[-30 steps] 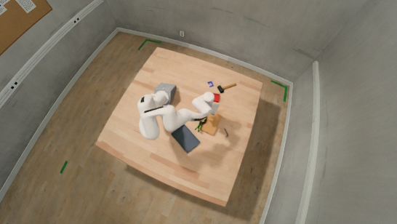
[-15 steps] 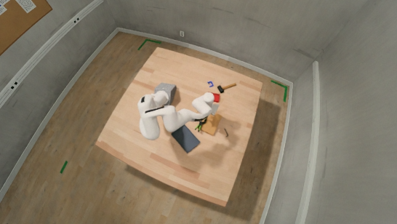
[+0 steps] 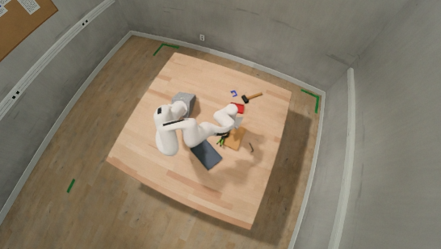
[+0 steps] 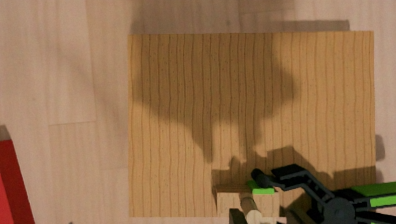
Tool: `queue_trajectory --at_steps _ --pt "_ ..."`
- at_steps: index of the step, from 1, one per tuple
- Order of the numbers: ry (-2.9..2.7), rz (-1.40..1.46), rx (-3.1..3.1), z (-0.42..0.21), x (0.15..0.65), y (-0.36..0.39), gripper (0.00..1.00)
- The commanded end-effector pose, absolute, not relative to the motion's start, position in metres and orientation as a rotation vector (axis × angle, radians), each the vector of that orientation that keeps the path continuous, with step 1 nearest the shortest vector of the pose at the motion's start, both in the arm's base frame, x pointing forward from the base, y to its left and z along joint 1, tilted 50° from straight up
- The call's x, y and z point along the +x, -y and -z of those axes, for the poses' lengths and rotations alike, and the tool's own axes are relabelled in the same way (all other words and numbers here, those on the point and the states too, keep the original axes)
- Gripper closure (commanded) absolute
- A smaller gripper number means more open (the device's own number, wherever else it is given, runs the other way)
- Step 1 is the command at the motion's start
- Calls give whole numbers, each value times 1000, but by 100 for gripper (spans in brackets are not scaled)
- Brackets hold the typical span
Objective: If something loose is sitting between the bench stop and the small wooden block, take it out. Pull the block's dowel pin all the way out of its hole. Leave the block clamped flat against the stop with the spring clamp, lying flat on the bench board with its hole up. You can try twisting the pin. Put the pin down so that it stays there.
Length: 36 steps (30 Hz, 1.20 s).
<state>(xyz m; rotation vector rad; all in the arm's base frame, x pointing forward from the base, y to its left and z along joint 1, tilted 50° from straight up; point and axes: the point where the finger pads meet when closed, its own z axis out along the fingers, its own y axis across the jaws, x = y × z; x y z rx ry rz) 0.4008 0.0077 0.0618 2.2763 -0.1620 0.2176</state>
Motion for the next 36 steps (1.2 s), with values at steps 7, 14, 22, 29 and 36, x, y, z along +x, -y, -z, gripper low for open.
queue_trajectory --at_steps 7,14,22,29,36 --pt "162 -222 2278 -56 403 -2 72" --pt "162 -222 2278 -53 403 1 72" --pt "162 -222 2278 -52 403 2 72" --pt "162 -222 2278 -52 403 3 72" --pt "162 -222 2278 -52 403 3 72"
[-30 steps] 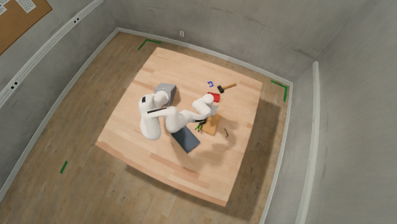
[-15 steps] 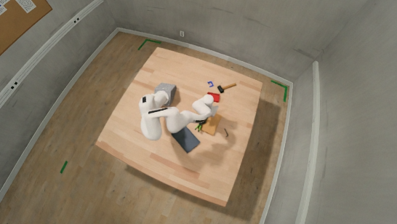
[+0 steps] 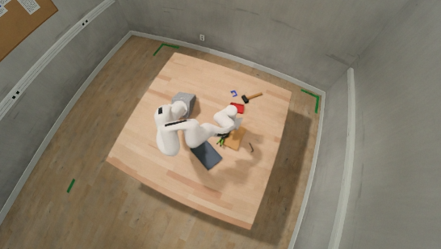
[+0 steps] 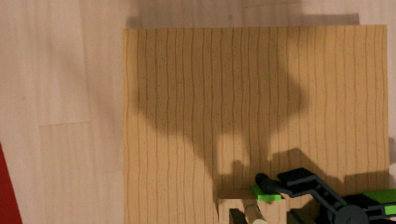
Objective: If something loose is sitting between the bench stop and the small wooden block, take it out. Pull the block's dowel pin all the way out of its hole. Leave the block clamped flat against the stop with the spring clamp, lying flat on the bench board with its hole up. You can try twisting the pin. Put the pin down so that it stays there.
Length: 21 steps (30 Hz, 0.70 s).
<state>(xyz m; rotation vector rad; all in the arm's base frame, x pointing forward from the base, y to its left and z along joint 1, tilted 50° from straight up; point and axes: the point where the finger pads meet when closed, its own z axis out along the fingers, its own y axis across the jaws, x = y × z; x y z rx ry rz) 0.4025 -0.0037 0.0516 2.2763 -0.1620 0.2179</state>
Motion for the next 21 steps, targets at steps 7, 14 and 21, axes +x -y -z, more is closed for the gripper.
queue_trajectory --at_steps 7,14,21 --pt "162 -222 2278 -52 404 3 72" --pt "162 -222 2278 -51 404 4 72" --pt "162 -222 2278 -49 404 7 72"
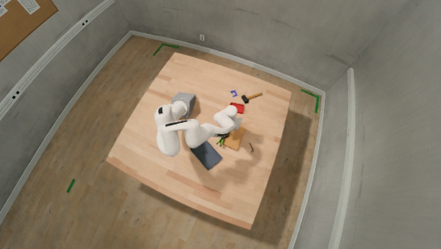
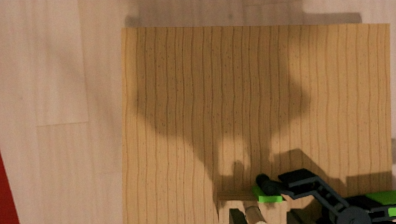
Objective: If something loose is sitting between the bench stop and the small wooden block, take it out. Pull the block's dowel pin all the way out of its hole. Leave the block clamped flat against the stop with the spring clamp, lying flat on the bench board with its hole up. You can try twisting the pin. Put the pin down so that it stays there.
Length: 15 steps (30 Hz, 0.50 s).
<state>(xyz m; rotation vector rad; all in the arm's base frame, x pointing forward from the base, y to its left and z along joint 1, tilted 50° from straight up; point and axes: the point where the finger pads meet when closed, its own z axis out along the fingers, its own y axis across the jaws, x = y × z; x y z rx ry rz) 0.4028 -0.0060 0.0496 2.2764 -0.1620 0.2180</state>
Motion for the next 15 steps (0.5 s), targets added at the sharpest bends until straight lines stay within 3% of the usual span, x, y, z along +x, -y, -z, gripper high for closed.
queue_trajectory --at_steps 1,15 --pt "162 -222 2278 -48 404 7 72" --pt "162 -222 2278 -41 405 15 72"
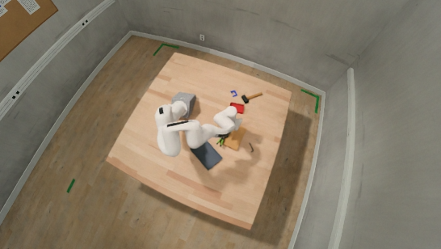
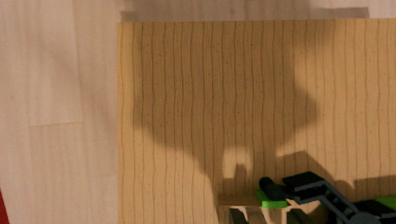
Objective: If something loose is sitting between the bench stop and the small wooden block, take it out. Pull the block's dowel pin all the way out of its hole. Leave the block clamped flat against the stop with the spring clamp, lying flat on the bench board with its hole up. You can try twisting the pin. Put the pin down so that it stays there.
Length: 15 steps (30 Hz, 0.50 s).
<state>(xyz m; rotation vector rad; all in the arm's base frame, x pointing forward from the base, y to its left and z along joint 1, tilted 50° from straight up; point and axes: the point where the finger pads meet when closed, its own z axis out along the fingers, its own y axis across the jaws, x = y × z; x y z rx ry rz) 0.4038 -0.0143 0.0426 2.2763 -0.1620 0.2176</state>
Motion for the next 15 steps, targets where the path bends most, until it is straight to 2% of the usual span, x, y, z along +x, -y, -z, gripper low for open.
queue_trajectory --at_steps 1,15 --pt "162 -222 2278 -41 405 16 72" --pt "162 -222 2278 -34 406 24 72"
